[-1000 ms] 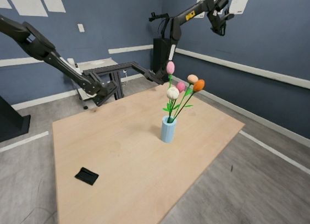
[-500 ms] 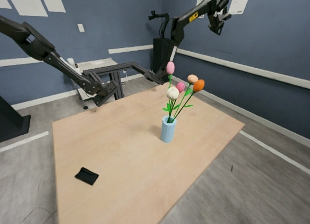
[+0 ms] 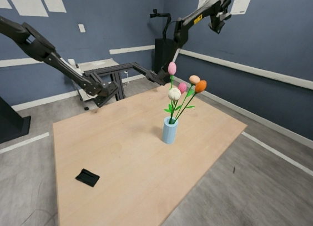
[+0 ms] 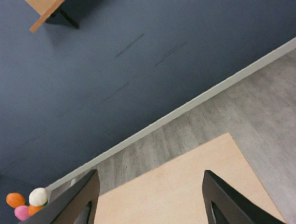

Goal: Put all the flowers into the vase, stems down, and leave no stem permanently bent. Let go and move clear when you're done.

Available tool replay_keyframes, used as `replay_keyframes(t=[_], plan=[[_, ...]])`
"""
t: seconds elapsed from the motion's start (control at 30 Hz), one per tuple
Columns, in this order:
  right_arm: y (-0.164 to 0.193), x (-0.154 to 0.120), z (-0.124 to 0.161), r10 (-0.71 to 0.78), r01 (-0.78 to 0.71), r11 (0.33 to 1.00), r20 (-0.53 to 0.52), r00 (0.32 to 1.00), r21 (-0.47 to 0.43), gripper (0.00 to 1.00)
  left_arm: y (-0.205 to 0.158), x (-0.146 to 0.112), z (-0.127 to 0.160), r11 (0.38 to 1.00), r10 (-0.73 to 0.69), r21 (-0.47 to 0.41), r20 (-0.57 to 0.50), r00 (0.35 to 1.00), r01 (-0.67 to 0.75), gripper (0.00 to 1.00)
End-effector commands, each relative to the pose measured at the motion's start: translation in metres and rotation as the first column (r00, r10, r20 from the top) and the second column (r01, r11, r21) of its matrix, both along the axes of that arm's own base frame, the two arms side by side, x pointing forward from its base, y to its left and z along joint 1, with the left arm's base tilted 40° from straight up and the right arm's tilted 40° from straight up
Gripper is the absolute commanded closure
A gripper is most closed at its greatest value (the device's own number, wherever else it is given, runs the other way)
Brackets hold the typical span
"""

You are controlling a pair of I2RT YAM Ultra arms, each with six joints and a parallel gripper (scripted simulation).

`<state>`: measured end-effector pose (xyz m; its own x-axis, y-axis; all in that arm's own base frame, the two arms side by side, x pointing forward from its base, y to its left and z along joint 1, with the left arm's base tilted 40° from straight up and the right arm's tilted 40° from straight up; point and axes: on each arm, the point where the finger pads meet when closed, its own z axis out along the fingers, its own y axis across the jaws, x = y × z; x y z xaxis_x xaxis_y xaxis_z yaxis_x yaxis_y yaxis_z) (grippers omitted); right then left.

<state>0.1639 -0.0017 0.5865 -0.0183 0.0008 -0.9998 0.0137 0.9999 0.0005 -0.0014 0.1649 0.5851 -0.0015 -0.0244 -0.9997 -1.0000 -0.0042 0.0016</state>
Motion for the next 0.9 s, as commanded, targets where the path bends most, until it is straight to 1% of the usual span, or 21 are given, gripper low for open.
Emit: replay_keyframes(t=[0.0, 0.33, 0.87], plan=[[0.004, -0.017, 0.012, 0.018, -0.018, 1.000, 0.053, 0.998, 0.001, 0.40, -0.016, -0.006, 0.016, 0.997, 0.040, 0.063, 0.004, 0.999, -0.040, 0.70], [0.004, -0.017, 0.012, 0.019, -0.019, 1.000, 0.053, 0.998, 0.001, 0.40, -0.017, -0.017, 0.016, 0.992, 0.109, 0.063, 0.004, 0.994, -0.109, 0.70], [0.004, -0.017, 0.012, 0.021, -0.021, 1.000, 0.053, 0.998, 0.001, 0.40, -0.018, -0.021, 0.016, 0.988, 0.140, 0.063, 0.004, 0.990, -0.140, 0.70]])
